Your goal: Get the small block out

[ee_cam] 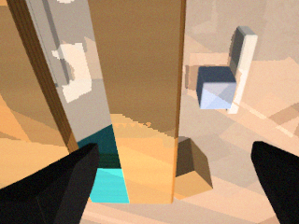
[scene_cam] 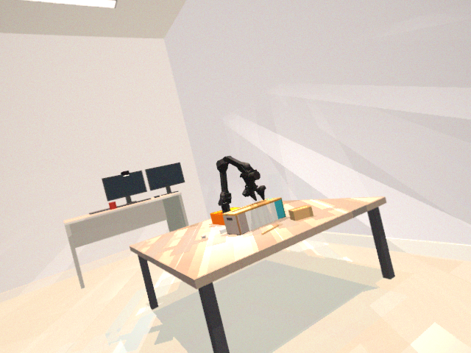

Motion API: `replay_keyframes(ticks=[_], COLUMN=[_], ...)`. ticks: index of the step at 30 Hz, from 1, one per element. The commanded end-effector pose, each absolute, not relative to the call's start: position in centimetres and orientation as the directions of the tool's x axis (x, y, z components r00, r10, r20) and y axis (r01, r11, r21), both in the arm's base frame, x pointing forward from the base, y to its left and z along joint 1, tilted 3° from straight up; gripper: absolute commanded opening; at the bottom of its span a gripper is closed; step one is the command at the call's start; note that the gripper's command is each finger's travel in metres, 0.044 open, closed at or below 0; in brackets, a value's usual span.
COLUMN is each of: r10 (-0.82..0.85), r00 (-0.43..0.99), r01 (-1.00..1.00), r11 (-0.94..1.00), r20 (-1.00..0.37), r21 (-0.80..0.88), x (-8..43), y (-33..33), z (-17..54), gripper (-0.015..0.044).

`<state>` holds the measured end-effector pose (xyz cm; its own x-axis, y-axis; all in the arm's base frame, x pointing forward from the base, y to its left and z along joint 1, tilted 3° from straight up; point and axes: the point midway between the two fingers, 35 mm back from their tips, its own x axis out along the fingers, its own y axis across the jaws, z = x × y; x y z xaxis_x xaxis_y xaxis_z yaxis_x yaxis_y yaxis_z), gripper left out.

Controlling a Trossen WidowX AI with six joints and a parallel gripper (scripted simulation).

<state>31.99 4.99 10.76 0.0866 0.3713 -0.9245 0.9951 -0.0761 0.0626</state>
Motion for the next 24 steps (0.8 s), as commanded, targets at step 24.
replay_keyframes(ticks=[24], r10=[0.194], r00=[0.256], r01=[-0.344], r11=[0.934], r20=[-0.947], r21=[0.098], x=[30.4], y=[8.1], z=[13.0], gripper=[0.0285])
